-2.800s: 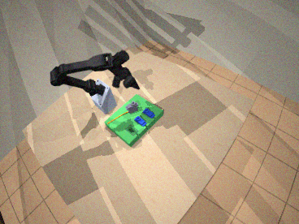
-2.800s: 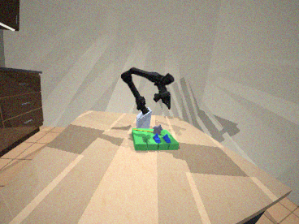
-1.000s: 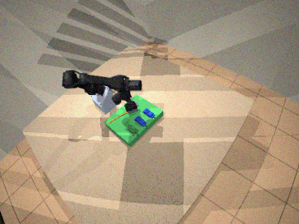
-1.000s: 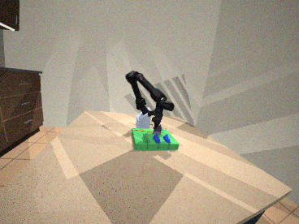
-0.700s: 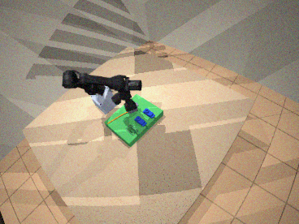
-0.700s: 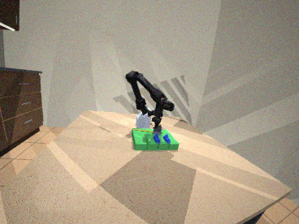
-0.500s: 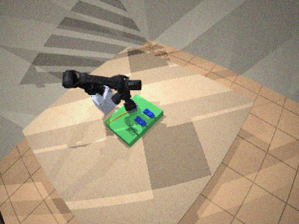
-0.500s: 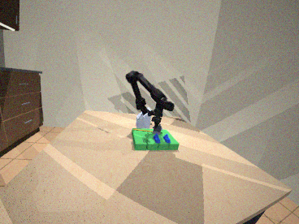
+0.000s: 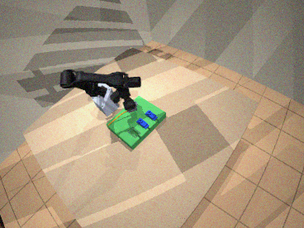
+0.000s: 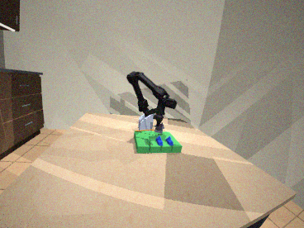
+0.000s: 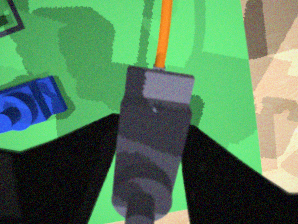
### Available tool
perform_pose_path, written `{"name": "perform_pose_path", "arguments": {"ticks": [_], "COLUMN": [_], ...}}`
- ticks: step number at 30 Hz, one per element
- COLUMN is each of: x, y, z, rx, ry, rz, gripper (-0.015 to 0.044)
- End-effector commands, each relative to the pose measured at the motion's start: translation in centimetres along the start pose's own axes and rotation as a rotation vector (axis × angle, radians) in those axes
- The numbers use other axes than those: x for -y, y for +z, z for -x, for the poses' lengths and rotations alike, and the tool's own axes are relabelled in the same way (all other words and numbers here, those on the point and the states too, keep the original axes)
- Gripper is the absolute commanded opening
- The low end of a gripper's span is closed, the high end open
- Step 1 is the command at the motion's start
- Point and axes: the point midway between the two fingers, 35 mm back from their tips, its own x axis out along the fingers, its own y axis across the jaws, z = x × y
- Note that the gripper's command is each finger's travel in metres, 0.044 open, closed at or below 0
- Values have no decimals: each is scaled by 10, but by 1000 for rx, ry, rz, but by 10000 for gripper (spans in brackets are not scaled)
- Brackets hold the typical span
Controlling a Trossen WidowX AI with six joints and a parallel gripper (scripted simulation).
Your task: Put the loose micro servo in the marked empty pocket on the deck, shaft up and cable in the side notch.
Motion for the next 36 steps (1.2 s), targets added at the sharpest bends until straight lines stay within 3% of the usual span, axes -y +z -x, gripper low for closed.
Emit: {"name": "perform_pose_path", "arguments": {"ticks": [1, 13, 36], "x": [0, -18, -57], "y": [1, -11, 72], "z": [1, 1, 1], "rx": [-2, -3, 2], "ry": [-2, -1, 0], "rz": [-4, -5, 2], "gripper": [0, 0, 0]}}
